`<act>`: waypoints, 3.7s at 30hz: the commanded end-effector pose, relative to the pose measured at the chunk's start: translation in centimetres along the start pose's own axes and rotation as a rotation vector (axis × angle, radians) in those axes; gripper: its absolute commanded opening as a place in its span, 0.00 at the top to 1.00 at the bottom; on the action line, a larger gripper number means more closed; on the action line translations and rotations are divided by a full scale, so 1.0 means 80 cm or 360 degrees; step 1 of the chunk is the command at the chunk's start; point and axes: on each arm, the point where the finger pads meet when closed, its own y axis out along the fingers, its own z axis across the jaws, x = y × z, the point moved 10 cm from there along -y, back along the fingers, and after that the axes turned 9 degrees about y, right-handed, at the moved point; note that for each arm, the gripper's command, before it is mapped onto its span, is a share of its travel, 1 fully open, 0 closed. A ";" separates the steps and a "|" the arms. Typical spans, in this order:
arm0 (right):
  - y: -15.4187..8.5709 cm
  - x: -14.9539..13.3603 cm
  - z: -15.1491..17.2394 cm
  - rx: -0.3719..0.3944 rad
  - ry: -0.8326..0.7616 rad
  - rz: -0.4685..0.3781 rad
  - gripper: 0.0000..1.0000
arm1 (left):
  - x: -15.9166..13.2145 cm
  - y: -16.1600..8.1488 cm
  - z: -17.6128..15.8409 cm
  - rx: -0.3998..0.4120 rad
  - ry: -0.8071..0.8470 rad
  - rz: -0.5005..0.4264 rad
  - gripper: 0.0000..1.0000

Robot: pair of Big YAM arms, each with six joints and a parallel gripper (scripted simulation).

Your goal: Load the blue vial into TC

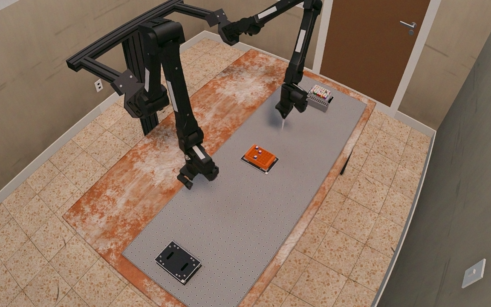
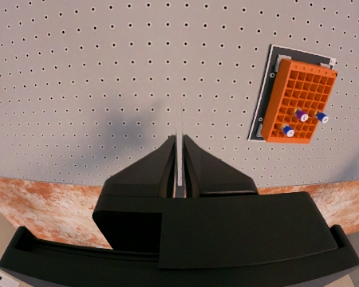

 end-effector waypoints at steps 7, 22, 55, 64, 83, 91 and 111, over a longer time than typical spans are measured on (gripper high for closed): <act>-0.002 0.006 -0.002 -0.0010 -0.0012 -0.0020 0.00 | 0.007 -0.009 0.023 0.0001 -0.0004 -0.0048 0.93; -0.002 0.006 -0.002 -0.0010 -0.0012 -0.0020 0.00 | 0.006 -0.009 0.050 0.0002 -0.0002 -0.0051 0.93; -0.002 0.006 -0.002 -0.0010 -0.0012 -0.0020 0.00 | 0.000 -0.011 0.110 0.0004 0.0018 -0.0014 0.93; -0.002 0.006 -0.002 -0.0010 -0.0012 -0.0020 0.00 | 0.000 -0.011 0.128 0.0006 0.0018 -0.0011 0.93; -0.002 0.006 -0.002 -0.0010 -0.0012 -0.0020 0.00 | -0.001 -0.013 0.163 0.0006 0.0019 -0.0007 0.93; -0.002 0.006 -0.002 -0.0010 -0.0012 -0.0020 0.00 | -0.001 -0.013 0.176 0.0005 0.0019 -0.0006 0.93; -0.002 0.006 -0.002 -0.0010 -0.0012 -0.0020 0.00 | -0.002 -0.014 0.212 0.0006 0.0020 -0.0005 0.93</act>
